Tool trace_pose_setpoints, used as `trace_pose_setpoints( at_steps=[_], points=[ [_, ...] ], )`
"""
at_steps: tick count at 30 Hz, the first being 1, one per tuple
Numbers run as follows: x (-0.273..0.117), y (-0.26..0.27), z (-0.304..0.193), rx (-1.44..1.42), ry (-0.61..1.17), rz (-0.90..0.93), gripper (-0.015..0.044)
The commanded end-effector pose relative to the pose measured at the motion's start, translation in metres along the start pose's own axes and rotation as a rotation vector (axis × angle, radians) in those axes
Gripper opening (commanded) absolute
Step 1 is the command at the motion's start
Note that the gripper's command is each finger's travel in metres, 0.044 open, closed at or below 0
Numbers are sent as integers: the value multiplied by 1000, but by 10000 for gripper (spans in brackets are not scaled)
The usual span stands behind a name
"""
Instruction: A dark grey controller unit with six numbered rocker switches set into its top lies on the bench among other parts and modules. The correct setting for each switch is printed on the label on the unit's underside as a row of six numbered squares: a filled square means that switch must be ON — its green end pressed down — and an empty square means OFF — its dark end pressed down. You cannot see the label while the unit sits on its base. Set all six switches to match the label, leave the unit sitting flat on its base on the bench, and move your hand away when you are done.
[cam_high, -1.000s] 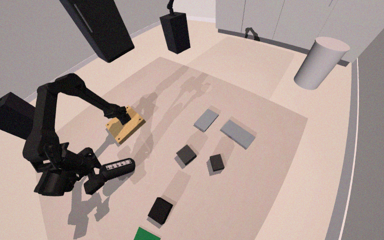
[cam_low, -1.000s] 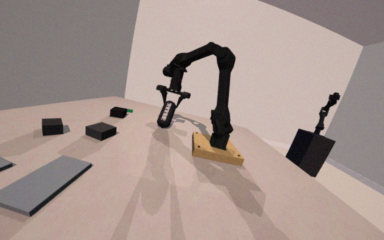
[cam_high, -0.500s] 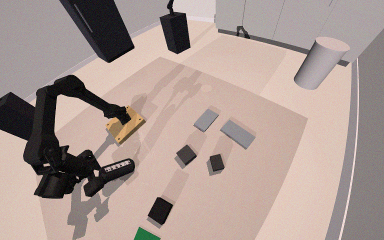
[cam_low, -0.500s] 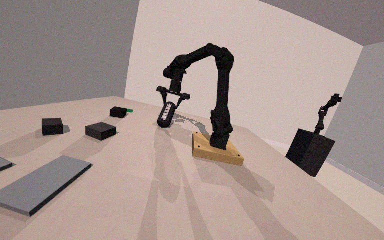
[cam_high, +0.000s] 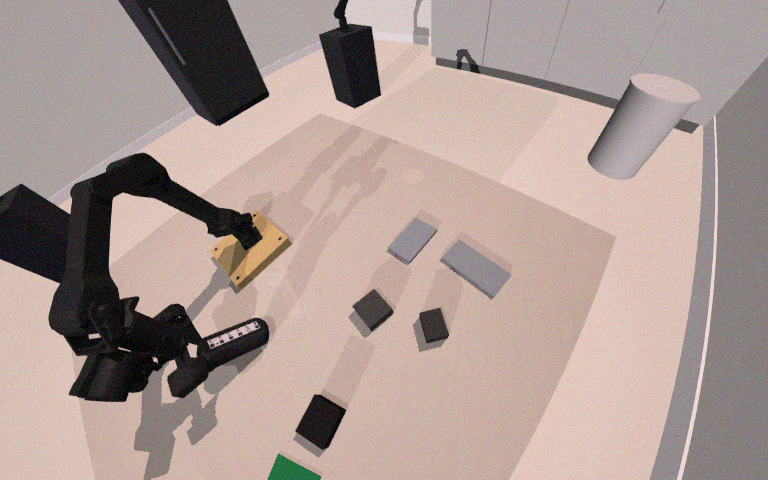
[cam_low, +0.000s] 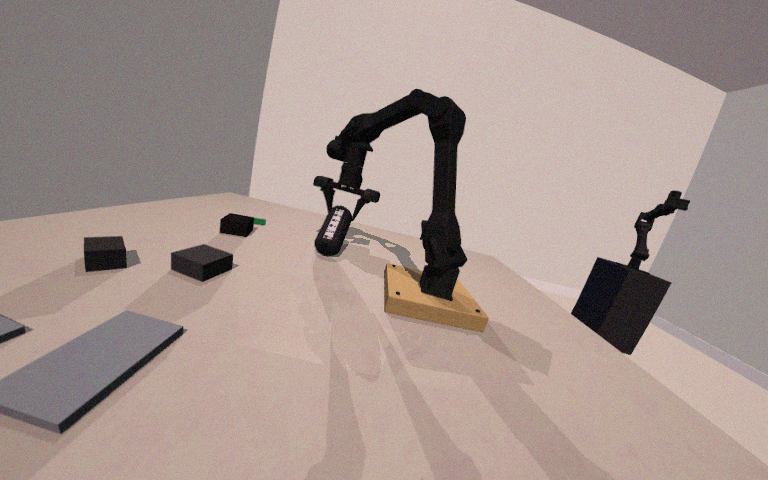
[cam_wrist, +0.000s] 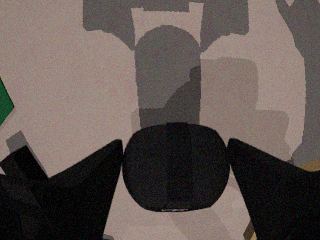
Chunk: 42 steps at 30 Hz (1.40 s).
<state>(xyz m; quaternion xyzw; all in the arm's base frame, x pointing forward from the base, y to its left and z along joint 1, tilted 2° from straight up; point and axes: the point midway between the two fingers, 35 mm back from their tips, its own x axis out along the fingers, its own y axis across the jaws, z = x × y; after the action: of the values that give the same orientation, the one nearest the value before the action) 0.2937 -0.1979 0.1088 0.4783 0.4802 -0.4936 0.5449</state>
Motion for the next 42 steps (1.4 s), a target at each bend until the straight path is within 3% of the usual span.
trace_pose_setpoints(
  at_steps=[1,42],
  points=[
    [11,-1,-4,-13,25,-21,338],
    [40,-1,12,-13,23,-21,338]
  ],
)
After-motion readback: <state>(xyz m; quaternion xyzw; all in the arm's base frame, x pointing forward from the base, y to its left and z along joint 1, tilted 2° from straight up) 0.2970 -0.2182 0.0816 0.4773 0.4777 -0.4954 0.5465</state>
